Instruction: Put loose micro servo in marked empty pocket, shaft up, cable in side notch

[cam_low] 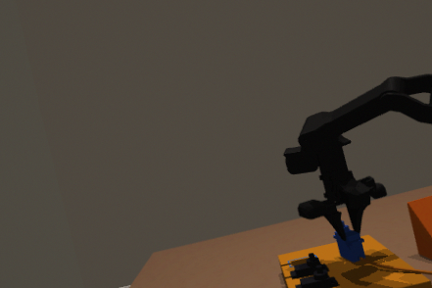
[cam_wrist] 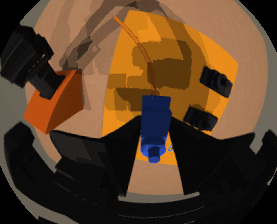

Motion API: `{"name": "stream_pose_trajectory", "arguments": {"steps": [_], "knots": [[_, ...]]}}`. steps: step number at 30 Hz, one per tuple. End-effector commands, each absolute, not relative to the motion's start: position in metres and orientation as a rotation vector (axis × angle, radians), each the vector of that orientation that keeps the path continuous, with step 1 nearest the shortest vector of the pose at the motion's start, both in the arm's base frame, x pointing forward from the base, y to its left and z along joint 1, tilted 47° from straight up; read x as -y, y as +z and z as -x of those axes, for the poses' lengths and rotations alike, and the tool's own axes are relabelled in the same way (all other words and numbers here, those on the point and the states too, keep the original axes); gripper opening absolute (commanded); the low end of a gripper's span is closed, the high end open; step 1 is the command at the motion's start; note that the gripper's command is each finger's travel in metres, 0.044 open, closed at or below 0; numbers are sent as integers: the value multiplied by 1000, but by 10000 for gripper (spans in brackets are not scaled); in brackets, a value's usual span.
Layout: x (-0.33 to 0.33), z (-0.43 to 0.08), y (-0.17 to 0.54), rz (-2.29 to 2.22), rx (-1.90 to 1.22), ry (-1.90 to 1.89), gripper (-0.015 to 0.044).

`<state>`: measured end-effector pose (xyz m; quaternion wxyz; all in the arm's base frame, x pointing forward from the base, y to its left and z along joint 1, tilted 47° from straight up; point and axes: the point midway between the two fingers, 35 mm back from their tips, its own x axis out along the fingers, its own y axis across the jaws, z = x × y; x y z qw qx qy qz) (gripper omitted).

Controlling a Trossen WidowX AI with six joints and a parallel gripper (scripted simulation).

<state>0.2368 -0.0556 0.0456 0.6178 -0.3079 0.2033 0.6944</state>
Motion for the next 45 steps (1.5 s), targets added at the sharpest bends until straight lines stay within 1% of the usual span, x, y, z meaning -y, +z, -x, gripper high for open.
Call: {"name": "stream_pose_trajectory", "arguments": {"steps": [1,18,32,36,45], "knots": [[68,-237,56,718,-472,1591,0],[73,-248,61,718,-471,1591,0],[120,-244,11,722,-474,1590,0],[123,-243,9,723,-474,1590,0],[123,-243,9,554,-639,1508,0]]}}
